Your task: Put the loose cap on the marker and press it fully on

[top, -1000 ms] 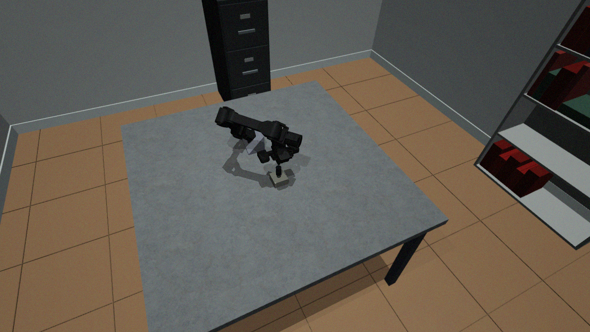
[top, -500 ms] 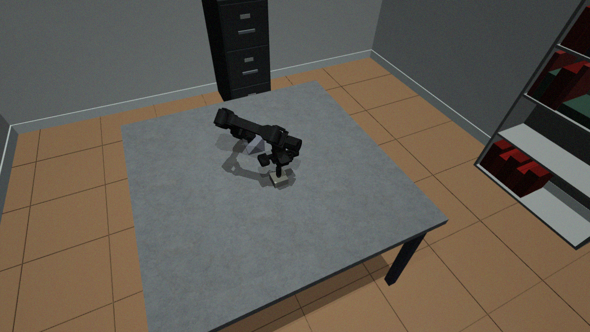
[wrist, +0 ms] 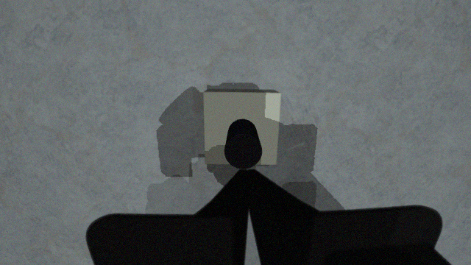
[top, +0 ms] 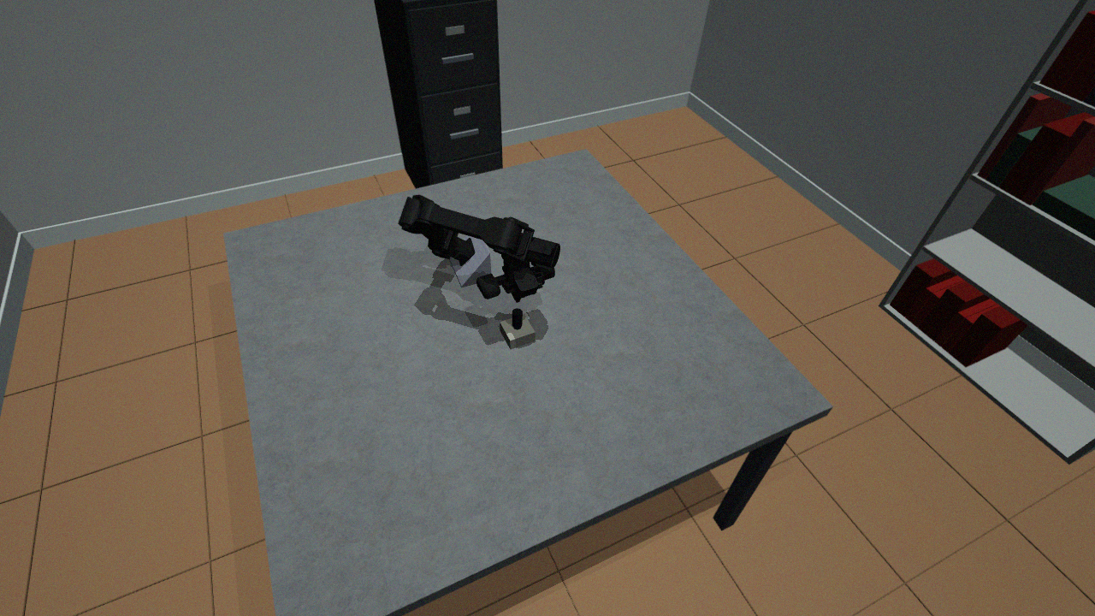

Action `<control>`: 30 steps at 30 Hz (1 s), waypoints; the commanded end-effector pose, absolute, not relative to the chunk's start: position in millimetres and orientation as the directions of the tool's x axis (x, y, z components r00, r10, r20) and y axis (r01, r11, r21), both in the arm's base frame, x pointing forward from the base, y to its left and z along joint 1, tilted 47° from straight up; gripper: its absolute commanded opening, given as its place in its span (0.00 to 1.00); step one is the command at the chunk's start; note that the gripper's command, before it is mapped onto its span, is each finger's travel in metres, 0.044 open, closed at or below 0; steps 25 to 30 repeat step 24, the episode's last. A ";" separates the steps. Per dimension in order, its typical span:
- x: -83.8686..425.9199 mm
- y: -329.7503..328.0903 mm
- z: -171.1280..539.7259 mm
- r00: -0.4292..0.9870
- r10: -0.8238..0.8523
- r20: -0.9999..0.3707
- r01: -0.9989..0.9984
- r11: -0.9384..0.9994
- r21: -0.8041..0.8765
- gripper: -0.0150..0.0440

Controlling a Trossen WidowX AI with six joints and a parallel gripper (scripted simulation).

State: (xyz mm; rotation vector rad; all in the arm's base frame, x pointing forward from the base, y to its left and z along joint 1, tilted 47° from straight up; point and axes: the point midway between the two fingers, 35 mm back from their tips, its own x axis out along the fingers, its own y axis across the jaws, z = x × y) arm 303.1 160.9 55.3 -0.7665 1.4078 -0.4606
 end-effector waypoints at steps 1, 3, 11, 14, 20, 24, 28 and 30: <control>293.5 193.9 87.0 0.187 -0.661 -0.726 -0.166 0.708 -0.687 0.25; 293.5 193.9 87.0 0.187 -0.661 -0.726 -0.166 0.708 -0.687 0.25; 293.5 193.9 87.0 0.187 -0.661 -0.726 -0.166 0.708 -0.687 0.57; 293.5 193.9 87.0 0.187 -0.661 -0.726 -0.166 0.708 -0.687 0.70; 293.5 193.9 87.0 0.187 -0.661 -0.726 -0.166 0.708 -0.687 0.97; 293.5 193.9 87.0 0.187 -0.661 -0.726 -0.166 0.708 -0.687 1.00; 293.5 193.9 87.0 0.187 -0.661 -0.726 -0.166 0.708 -0.687 1.00; 293.5 193.9 87.0 0.187 -0.661 -0.726 -0.166 0.708 -0.687 1.00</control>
